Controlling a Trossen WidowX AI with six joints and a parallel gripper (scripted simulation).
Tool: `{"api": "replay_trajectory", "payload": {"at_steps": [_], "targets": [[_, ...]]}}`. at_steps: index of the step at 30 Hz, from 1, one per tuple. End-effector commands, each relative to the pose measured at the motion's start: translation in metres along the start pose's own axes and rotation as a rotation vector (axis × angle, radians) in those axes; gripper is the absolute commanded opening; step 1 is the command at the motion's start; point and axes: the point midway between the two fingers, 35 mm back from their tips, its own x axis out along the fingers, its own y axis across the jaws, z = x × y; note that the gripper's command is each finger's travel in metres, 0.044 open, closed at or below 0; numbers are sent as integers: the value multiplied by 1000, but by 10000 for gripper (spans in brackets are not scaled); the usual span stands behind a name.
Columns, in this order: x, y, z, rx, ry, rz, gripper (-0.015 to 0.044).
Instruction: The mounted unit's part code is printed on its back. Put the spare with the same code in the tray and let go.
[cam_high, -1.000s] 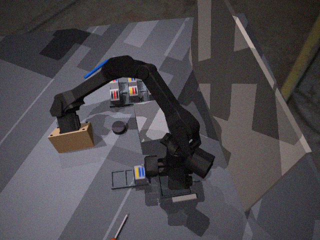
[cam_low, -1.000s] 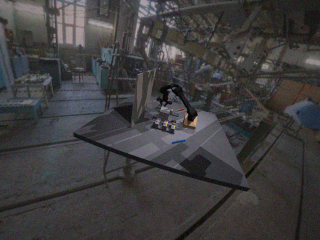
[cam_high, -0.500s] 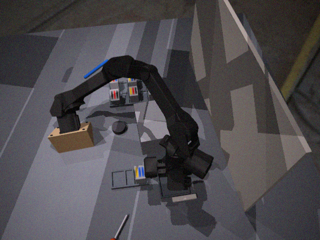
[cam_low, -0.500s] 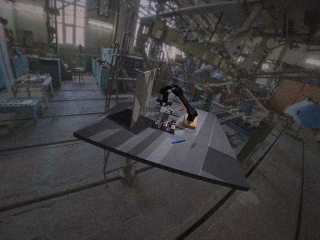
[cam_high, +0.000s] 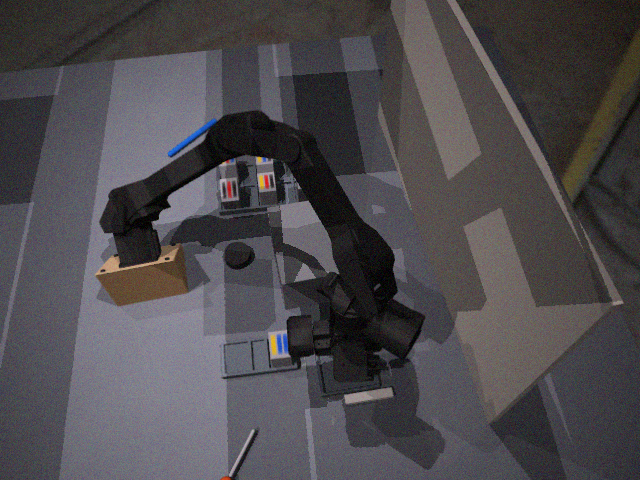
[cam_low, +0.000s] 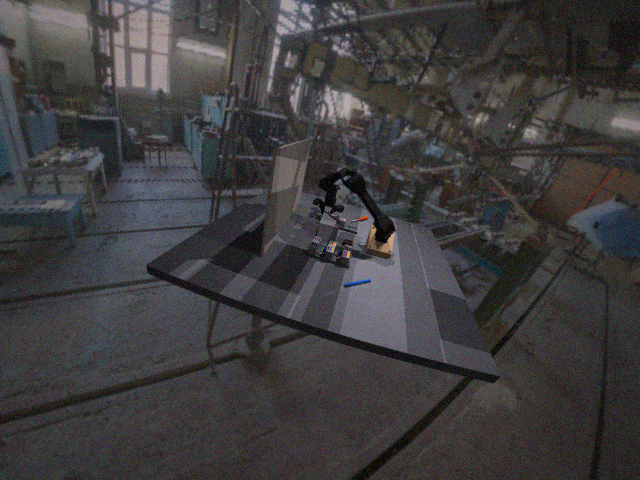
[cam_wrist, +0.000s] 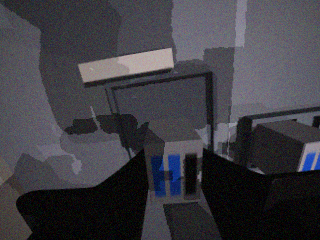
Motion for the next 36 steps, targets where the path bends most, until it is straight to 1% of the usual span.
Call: {"api": "replay_trajectory", "payload": {"at_steps": [1, 13, 15, 19, 21, 36], "targets": [[-1, 0, 0, 0, 0, 0, 131], [-3, 0, 0, 0, 0, 1, 440], [-22, 3, 2, 2, -1, 1, 440], [-86, 1, 2, 8, -1, 1, 440], [-105, -1, 1, 10, 1, 0, 440], [-108, -2, 5, 21, -3, 21, 440]]}}
